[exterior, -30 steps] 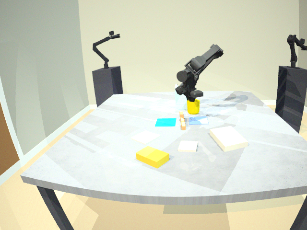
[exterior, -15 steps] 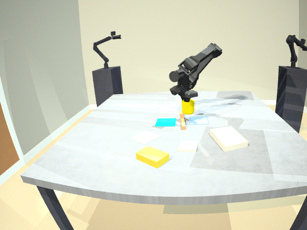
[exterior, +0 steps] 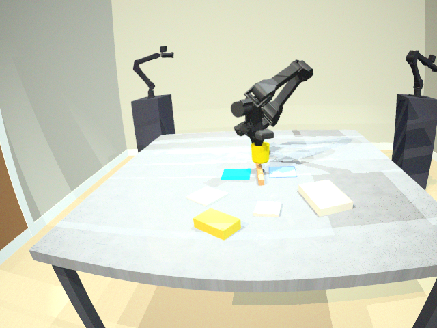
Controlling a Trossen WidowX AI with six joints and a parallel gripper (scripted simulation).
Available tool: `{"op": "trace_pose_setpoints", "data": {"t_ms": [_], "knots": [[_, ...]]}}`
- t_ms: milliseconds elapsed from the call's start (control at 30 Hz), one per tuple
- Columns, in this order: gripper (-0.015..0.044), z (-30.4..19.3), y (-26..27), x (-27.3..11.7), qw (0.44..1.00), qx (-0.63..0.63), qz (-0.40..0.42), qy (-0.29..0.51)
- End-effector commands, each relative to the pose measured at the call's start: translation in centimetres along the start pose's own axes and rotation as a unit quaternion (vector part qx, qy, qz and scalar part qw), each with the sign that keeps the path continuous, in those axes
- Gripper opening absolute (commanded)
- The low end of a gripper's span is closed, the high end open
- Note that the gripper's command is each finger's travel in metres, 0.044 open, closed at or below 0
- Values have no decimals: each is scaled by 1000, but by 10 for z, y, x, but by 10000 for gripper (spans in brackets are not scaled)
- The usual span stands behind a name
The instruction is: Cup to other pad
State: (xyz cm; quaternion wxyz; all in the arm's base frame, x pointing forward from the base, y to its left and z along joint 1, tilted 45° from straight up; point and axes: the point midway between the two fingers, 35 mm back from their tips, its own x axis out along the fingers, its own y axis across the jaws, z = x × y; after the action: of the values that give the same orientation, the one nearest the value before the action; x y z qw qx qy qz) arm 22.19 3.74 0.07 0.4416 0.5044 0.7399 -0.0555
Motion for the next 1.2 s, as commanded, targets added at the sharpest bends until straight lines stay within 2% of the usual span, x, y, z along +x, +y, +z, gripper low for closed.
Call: {"op": "trace_pose_setpoints", "data": {"t_ms": [0,1167], "knots": [[0,8,-2,-1,1000,-5,0,-4],[0,69,-29,-5,1000,-6,0,-6]]}}
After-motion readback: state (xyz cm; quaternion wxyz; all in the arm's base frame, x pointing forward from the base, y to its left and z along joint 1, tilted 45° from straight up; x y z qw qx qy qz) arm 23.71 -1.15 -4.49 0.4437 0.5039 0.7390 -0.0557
